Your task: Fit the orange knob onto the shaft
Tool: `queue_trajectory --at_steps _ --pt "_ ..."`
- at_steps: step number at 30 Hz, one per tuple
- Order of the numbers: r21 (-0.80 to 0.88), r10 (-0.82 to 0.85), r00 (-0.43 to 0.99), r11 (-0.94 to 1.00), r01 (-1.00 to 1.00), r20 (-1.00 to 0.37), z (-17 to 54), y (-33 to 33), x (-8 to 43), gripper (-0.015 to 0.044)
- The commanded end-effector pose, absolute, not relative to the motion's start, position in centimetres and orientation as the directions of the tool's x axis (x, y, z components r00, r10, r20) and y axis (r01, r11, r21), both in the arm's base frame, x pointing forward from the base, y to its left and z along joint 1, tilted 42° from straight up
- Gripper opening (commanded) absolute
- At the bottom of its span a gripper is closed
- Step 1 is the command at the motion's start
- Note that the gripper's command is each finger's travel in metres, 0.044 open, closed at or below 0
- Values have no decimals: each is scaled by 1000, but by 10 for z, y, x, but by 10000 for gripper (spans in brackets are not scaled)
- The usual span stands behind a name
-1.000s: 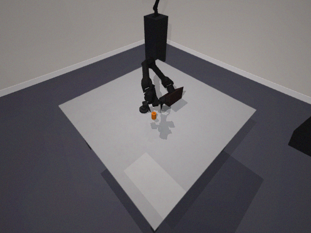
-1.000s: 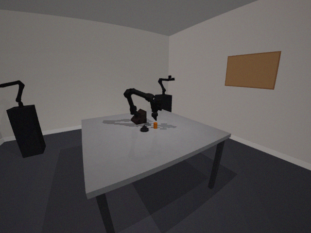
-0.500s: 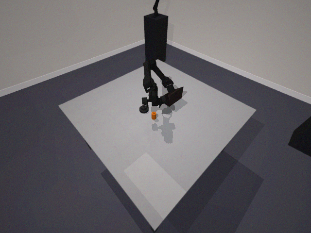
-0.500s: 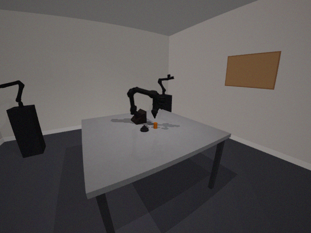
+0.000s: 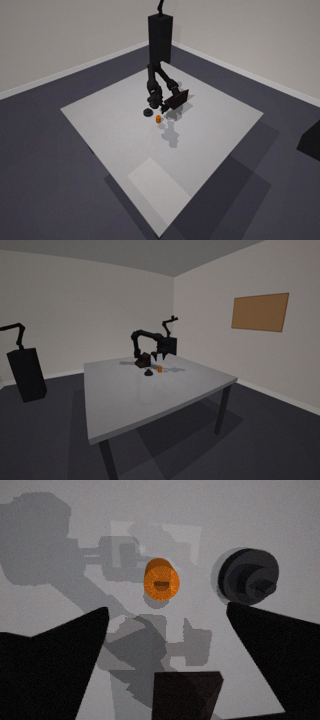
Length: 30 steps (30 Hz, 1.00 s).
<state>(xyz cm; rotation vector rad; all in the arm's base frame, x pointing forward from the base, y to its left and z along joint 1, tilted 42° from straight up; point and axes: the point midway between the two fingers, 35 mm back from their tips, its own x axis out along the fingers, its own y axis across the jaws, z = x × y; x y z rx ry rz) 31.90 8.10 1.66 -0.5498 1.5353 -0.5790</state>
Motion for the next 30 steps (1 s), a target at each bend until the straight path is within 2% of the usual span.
queue_trajectory --at_steps 1,30 --pt "-658 -657 -35 750 68 -753 17 81 321 440" --pt "-659 -659 -35 747 88 -752 -34 38 319 440"
